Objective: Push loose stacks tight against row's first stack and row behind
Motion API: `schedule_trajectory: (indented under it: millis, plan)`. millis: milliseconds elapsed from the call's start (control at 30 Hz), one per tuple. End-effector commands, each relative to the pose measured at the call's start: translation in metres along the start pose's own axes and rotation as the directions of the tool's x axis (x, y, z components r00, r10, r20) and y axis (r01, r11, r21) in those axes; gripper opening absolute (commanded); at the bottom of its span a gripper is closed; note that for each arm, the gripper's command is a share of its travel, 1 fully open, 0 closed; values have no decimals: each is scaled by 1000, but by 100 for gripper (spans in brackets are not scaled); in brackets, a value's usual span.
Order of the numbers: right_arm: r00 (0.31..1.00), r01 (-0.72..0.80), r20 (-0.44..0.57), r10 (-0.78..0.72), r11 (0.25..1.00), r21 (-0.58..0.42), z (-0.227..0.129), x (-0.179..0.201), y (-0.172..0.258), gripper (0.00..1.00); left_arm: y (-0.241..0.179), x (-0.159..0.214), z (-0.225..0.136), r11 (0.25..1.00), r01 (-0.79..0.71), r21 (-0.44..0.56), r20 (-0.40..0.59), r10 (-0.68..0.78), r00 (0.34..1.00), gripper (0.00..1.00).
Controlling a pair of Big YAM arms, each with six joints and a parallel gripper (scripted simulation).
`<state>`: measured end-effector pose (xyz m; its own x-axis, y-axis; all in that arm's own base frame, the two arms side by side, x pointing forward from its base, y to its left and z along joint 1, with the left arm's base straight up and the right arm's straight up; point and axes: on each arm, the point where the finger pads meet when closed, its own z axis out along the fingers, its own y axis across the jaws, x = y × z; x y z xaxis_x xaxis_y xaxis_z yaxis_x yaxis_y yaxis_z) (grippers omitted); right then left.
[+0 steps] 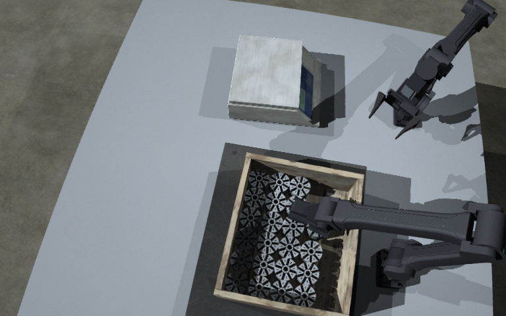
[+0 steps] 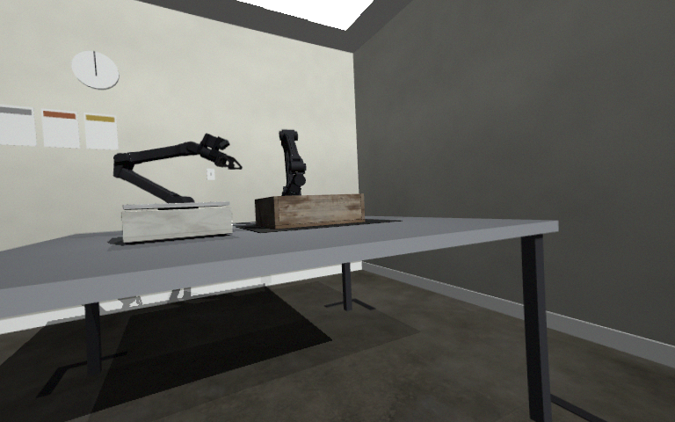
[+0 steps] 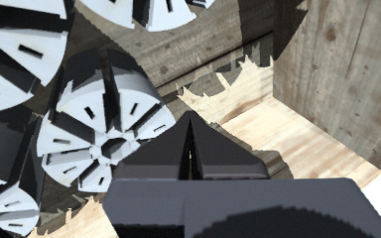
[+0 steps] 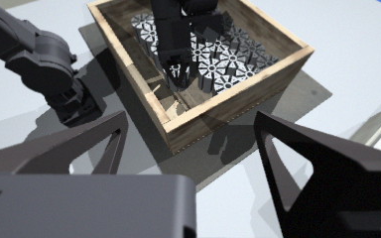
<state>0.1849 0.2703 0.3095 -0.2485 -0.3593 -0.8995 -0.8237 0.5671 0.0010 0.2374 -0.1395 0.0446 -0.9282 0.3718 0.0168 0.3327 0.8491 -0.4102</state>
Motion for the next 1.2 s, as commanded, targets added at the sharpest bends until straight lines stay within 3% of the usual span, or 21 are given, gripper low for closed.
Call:
schedule_trajectory:
  millis: [0, 1167]
  plan:
    - [998, 9, 58, -9, 1000, 3, -15, -38, -2, 100, 11, -22, -16, 1000, -20, -16, 32, 20, 999, 0]
    - [998, 9, 58, -9, 1000, 3, -15, -38, -2, 100, 51, -26, -34, 999, -27, -21, 40, 28, 999, 0]
